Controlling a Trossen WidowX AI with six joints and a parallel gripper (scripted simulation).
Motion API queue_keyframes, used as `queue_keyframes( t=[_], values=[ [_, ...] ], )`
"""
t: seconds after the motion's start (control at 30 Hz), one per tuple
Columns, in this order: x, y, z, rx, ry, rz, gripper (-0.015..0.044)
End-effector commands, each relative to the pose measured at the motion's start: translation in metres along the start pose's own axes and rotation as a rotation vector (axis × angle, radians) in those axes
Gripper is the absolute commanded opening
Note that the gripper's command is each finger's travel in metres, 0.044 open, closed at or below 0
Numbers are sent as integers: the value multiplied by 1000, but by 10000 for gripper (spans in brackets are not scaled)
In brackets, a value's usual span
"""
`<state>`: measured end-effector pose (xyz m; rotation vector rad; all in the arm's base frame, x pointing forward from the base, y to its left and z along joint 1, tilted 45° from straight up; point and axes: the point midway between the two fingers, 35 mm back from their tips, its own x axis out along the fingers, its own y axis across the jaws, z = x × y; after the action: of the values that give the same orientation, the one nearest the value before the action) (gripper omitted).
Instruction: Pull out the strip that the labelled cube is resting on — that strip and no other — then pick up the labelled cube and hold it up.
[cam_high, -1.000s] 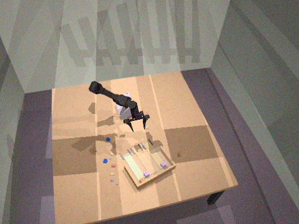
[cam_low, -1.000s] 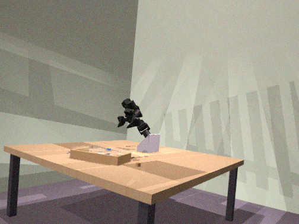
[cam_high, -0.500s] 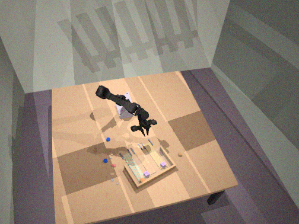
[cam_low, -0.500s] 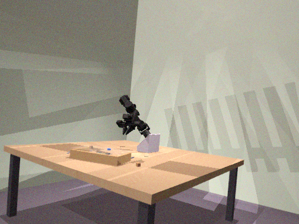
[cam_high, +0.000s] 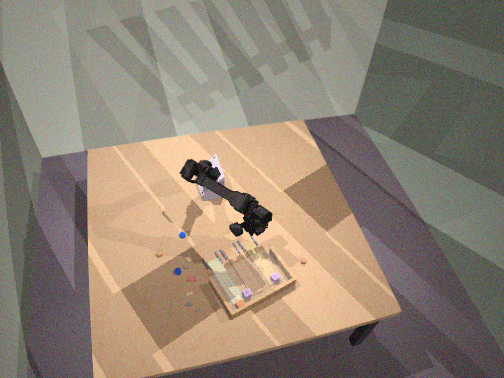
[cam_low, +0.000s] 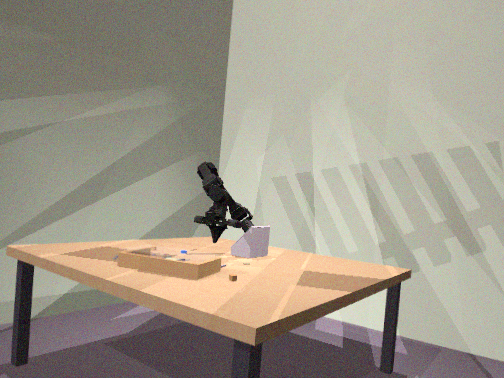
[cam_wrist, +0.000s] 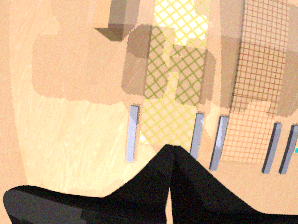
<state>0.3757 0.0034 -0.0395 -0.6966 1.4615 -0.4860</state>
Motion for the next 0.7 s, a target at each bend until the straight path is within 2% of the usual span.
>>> queue_keyframes(
  t=[0.0, 0.67],
  values=[
    [17, 0, -1, -10, 159, 3, 0],
    [39, 0, -2, -10, 158, 4, 0]
  ],
)
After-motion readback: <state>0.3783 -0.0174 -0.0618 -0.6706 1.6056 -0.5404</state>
